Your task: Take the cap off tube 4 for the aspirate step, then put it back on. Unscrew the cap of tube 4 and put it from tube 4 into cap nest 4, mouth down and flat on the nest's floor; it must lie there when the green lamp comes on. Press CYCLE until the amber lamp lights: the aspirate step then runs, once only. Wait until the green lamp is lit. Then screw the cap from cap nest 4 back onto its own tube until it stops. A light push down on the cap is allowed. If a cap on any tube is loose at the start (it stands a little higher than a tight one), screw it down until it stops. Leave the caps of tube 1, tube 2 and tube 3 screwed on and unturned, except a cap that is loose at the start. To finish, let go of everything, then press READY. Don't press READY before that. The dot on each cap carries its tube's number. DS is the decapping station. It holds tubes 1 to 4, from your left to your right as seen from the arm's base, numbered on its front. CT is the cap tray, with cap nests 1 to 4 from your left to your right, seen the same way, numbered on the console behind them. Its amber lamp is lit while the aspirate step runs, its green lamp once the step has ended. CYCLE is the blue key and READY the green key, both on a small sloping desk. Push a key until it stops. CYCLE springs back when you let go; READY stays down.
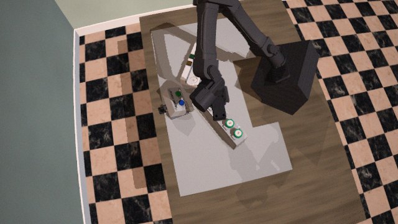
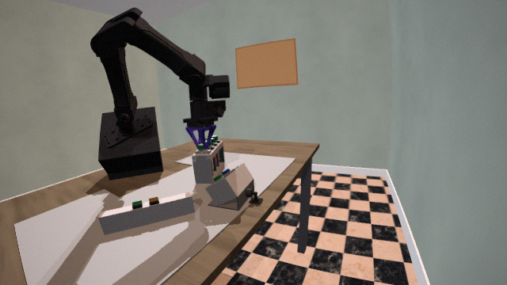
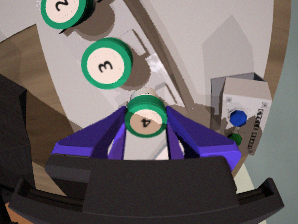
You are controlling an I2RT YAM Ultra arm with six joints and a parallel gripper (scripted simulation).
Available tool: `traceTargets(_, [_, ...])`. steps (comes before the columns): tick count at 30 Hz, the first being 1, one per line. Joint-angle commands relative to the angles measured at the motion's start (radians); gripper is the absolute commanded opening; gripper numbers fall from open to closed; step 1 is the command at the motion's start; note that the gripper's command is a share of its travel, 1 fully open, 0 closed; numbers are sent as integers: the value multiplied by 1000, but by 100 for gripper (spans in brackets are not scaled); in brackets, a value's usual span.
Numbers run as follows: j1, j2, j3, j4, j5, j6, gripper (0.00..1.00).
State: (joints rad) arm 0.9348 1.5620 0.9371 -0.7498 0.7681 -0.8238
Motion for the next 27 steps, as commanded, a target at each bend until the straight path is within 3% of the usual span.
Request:
traceTargets(1, [4,-4,10,2,1,-251,0])
traceTargets(7, [4,-4,10,1,1,-550,0])
traceTargets(9, [4,-4,10,1,1,-550,0])
traceTargets(13, [4,-4,10,1,1,-750,0])
traceTargets(20, [4,-4,10,1,1,-762,0])
traceTargets(21, [4,-4,10,1,1,-762,49])
traceTargets(27, [4,-4,10,1,1,-762,49])
